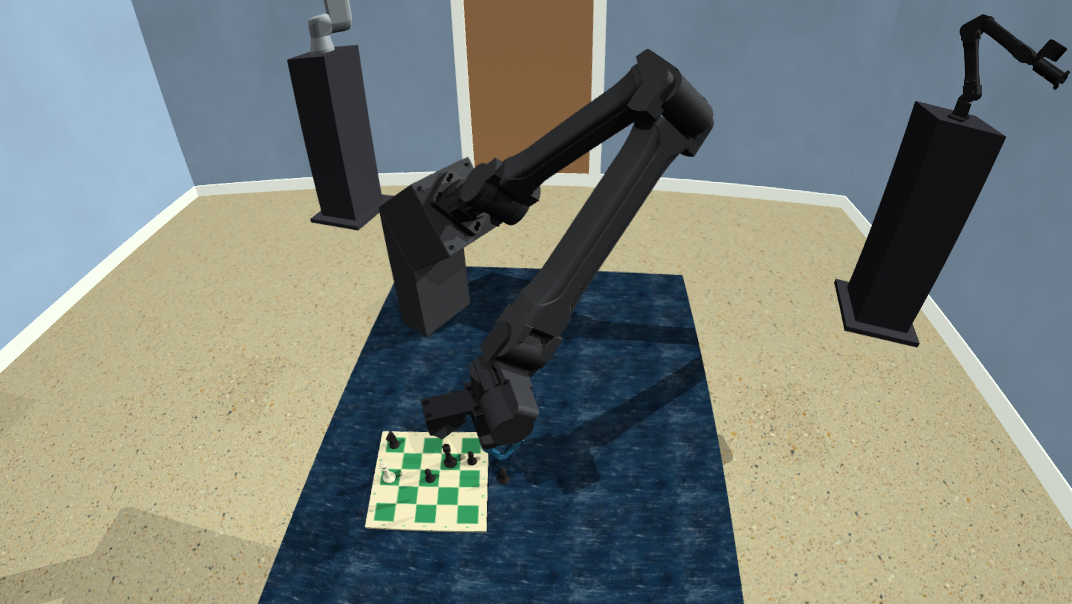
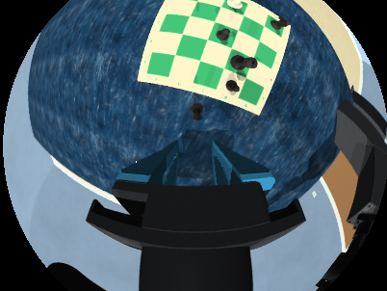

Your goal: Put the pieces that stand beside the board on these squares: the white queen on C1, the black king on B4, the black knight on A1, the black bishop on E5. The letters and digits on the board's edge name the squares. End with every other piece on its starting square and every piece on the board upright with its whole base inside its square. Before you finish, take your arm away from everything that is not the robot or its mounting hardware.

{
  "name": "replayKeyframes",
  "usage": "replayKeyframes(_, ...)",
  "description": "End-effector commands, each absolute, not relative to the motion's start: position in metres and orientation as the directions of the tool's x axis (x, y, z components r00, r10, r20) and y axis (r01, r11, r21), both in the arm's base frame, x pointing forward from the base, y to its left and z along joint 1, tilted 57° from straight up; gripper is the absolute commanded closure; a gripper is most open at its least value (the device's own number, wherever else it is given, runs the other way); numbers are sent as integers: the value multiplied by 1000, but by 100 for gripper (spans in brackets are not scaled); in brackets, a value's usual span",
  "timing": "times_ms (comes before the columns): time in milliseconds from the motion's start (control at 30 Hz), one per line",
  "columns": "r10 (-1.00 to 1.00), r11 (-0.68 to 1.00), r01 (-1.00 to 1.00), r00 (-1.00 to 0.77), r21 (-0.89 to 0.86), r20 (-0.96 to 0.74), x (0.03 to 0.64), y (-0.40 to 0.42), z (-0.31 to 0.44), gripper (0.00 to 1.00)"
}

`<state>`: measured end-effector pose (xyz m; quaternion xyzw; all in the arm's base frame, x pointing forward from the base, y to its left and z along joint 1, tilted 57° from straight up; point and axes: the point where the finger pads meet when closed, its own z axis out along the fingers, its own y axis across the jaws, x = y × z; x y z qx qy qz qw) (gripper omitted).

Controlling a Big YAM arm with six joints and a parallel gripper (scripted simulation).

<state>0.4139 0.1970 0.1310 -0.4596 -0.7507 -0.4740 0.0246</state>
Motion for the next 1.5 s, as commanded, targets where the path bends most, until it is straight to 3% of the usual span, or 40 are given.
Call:
replayKeyframes(0,667,123,722,-568,680,483,414,202,127,65)
replayKeyframes(1467,667,119,719,-569,685,481,436,237,103,65)
